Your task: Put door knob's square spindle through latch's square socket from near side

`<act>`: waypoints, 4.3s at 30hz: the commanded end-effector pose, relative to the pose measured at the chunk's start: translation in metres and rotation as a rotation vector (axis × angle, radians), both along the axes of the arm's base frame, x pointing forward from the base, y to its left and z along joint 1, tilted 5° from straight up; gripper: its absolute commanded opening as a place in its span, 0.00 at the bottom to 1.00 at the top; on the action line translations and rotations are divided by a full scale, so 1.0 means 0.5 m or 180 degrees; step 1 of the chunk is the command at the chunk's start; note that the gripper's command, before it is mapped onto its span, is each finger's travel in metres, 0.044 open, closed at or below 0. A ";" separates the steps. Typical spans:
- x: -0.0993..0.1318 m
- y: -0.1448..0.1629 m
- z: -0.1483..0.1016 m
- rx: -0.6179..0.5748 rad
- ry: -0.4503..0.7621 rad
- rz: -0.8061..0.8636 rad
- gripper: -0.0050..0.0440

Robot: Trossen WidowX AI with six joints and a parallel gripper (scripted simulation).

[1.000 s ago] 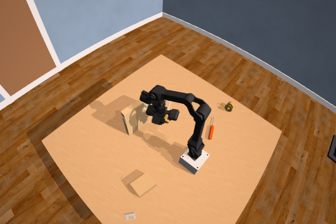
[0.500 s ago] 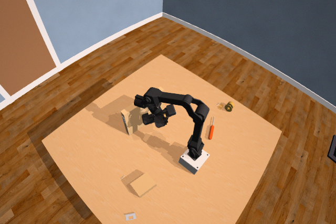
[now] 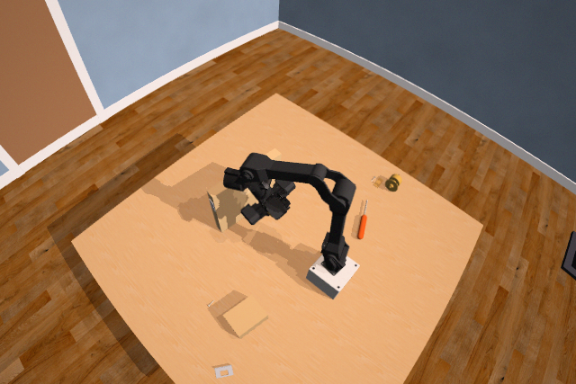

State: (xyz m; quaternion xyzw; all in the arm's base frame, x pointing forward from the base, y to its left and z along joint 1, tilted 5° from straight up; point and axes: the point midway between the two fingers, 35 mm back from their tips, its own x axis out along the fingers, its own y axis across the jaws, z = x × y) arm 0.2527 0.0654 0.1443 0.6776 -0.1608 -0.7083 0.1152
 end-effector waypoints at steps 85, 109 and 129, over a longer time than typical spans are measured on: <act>0.051 -0.001 -0.041 -0.0048 -0.0111 0.0101 0.10; 0.046 -0.007 -0.040 -0.0067 -0.0086 0.0073 0.10; 0.052 0.000 -0.044 -0.0048 -0.0087 0.0086 0.10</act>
